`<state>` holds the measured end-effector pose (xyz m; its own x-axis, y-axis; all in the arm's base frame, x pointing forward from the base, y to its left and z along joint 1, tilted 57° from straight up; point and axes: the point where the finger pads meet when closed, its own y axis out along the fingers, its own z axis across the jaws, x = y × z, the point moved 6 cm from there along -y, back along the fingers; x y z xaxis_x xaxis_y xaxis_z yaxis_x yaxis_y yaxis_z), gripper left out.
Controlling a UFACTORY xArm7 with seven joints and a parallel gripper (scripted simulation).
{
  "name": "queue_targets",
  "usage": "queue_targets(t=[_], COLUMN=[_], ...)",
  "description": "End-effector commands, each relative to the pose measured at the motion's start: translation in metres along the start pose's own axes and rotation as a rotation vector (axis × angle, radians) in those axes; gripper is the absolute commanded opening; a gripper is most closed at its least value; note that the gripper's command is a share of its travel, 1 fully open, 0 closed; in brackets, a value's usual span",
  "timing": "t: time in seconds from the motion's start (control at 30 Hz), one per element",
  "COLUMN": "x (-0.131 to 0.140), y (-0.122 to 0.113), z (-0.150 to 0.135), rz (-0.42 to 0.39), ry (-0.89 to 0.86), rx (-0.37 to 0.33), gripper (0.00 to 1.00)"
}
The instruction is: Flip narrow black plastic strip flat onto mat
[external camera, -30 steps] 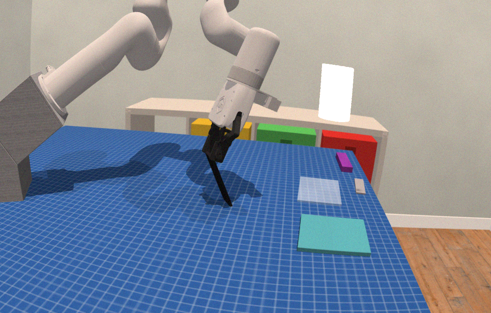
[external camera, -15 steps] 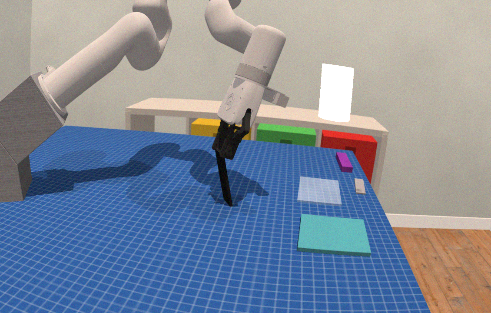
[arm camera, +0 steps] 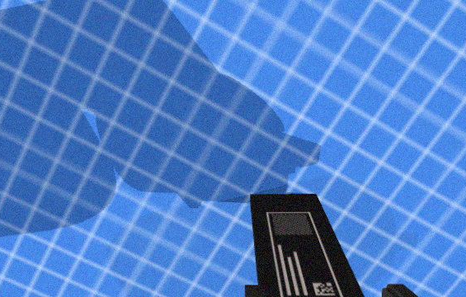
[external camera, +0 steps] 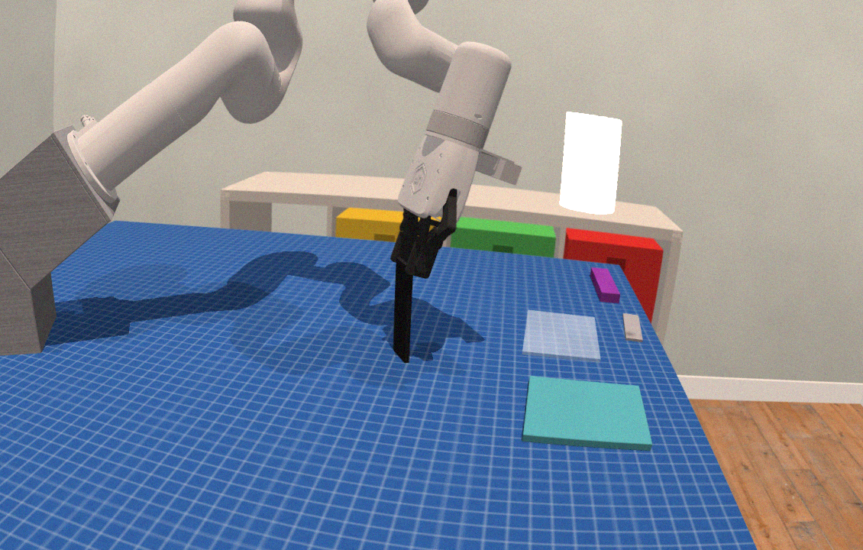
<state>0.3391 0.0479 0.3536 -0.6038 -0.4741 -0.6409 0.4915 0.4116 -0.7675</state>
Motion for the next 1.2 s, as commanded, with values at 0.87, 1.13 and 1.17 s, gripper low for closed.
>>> queue_targets(t=[0.87,1.13,1.17], x=[-0.04,-0.049,-0.049], y=[-0.003,-0.002,-0.002], z=[0.001,0.001,0.001], rz=[0.086,0.09,0.097], ry=[0.0,0.0,0.0], rx=[0.002,0.002,0.002], gripper=[0.5,0.5,0.5])
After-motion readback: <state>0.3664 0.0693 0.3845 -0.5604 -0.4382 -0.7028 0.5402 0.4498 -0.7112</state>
